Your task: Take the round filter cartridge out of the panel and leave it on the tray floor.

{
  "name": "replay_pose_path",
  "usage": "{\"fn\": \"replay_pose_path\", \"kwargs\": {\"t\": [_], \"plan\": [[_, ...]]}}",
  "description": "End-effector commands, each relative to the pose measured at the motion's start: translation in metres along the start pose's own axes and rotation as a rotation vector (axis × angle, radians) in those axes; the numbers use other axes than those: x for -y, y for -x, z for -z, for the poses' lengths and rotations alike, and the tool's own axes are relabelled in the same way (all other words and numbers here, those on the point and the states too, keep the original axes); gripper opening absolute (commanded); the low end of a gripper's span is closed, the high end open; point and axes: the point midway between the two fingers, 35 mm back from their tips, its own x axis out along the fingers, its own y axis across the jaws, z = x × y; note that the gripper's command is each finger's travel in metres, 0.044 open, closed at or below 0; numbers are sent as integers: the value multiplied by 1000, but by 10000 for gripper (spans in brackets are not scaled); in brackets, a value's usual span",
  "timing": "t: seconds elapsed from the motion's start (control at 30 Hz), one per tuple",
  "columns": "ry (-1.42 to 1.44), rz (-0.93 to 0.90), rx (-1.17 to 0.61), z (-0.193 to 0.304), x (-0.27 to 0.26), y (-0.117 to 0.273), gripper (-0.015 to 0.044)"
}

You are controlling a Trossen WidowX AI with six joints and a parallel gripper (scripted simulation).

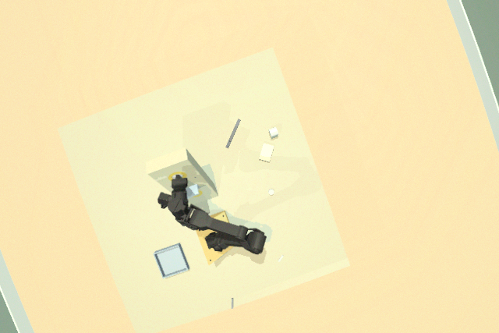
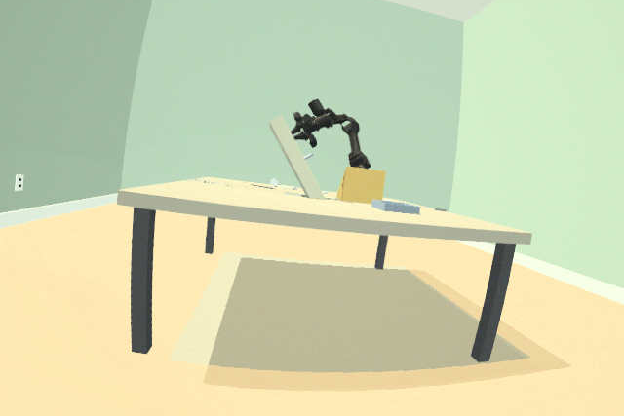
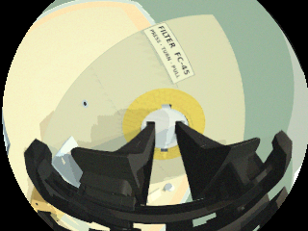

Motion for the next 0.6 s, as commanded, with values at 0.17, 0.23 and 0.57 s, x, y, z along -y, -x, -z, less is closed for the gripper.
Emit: {"fn": "replay_pose_path", "kwargs": {"t": [0.17, 0.23, 0.57], "plan": [[0, 0, 0, 0, 0, 0, 68], [0, 0, 0, 0, 0, 0, 54], [-99, -4, 3, 0, 0, -3, 0]]}}
